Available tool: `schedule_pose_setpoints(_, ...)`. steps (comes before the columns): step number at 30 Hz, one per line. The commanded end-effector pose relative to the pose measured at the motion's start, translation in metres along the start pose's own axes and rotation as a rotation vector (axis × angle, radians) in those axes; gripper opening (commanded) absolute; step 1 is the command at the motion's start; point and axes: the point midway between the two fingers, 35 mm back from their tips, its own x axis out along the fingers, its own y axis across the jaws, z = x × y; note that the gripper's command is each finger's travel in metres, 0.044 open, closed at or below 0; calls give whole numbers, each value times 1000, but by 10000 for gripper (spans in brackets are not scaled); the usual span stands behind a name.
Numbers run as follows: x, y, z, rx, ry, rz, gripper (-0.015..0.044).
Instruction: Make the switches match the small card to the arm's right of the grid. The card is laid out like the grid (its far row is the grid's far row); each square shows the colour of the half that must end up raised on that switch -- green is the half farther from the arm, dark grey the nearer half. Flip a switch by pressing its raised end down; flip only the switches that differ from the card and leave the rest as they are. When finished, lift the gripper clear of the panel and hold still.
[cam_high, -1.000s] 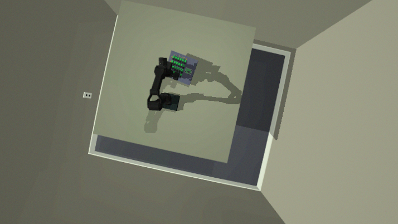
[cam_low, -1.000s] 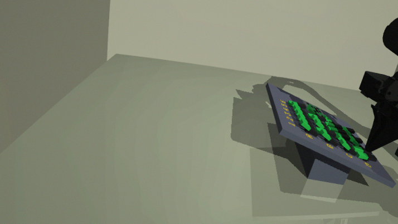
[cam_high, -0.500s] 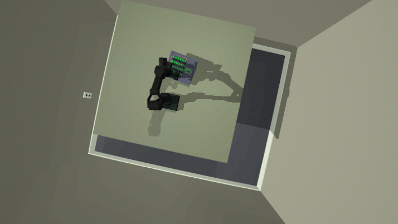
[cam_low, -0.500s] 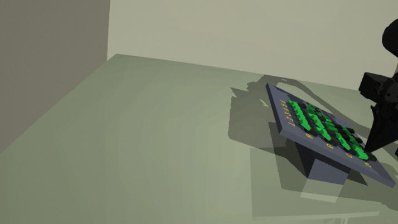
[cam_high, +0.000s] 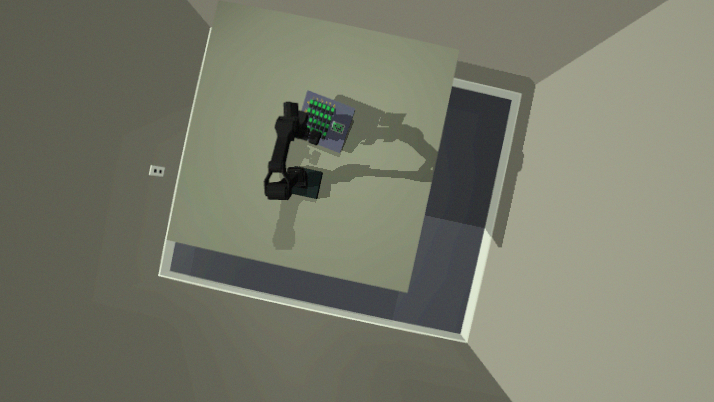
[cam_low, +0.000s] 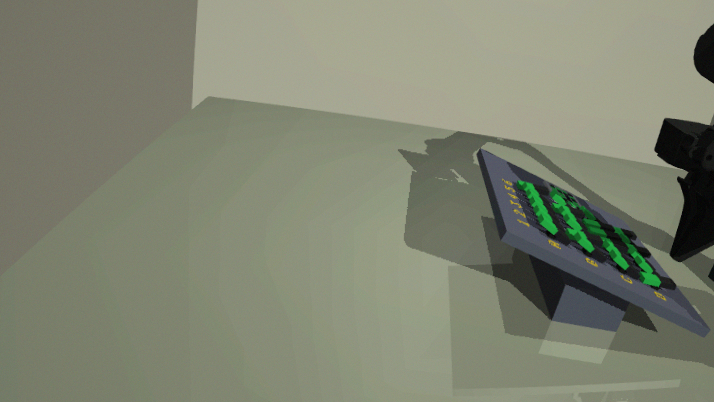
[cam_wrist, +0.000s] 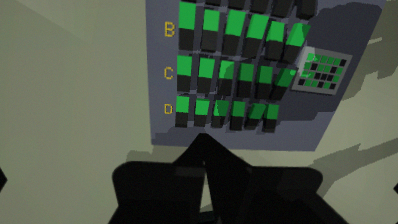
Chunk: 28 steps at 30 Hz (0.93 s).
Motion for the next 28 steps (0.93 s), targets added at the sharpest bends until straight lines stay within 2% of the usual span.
schedule_pose_setpoints(1, -41, 1, 6, 3, -23, 11, 0)
schedule_pose_setpoints(7, -45, 0, 8, 3, -22, 11, 0)
schedule_pose_setpoints(13, -53, -30, 73, 2, -27, 8, 0)
schedule_pose_setpoints(28, -53, -32, 75, 2, -27, 7, 0)
